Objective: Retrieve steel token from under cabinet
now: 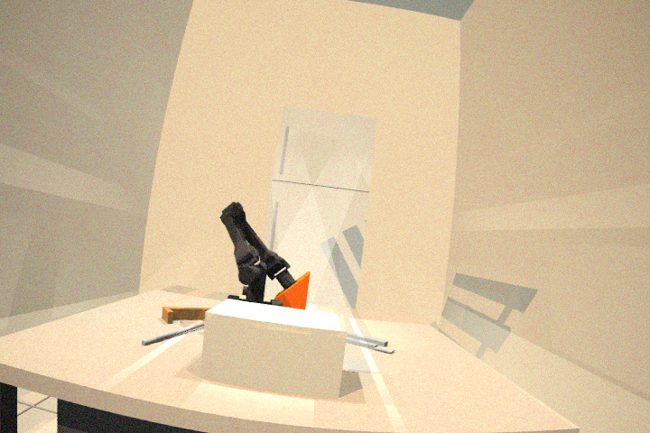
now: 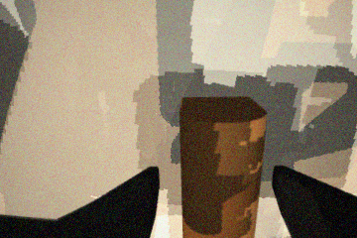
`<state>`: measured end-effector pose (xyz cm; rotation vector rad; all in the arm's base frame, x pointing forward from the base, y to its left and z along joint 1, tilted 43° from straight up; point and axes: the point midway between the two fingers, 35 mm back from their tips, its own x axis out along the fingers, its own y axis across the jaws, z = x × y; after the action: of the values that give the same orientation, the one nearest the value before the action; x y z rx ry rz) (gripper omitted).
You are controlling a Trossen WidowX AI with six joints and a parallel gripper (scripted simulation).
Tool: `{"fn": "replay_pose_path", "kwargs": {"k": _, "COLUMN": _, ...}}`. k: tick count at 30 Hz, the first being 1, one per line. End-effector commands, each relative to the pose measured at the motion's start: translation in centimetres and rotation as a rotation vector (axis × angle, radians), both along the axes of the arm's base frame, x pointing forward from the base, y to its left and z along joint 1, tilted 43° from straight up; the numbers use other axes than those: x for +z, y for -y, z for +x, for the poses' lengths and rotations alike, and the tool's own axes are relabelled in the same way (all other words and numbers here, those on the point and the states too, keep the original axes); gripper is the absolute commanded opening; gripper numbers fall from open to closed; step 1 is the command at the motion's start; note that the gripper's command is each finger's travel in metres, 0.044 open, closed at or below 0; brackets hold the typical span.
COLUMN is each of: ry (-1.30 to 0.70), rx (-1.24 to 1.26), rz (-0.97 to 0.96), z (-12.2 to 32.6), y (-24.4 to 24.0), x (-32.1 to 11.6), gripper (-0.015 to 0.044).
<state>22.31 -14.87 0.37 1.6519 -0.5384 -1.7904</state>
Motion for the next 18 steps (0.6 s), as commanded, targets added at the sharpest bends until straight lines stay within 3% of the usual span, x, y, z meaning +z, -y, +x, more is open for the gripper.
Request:
{"fn": "replay_pose_path", "kwargs": {"k": 1, "ry": 0.000, "rx": 0.000, "rz": 0.000, "z": 0.00, "y": 0.02, "x": -0.02, "gripper": 0.0270}}
{"fn": "replay_pose_path", "kwargs": {"k": 11, "ry": -0.002, "rx": 0.002, "rz": 0.000, "z": -0.17, "y": 0.27, "x": -0.24, "gripper": 0.0270}}
{"fn": "replay_pose_path", "kwargs": {"k": 16, "ry": 0.003, "rx": 0.000, "rz": -0.001, "z": -0.01, "y": 0.12, "x": -0.07, "gripper": 0.0139}}
{"fn": "replay_pose_path", "kwargs": {"k": 18, "ry": 0.003, "rx": 0.000, "rz": -0.001, "z": -0.01, "y": 0.12, "x": -0.07, "gripper": 0.0125}}
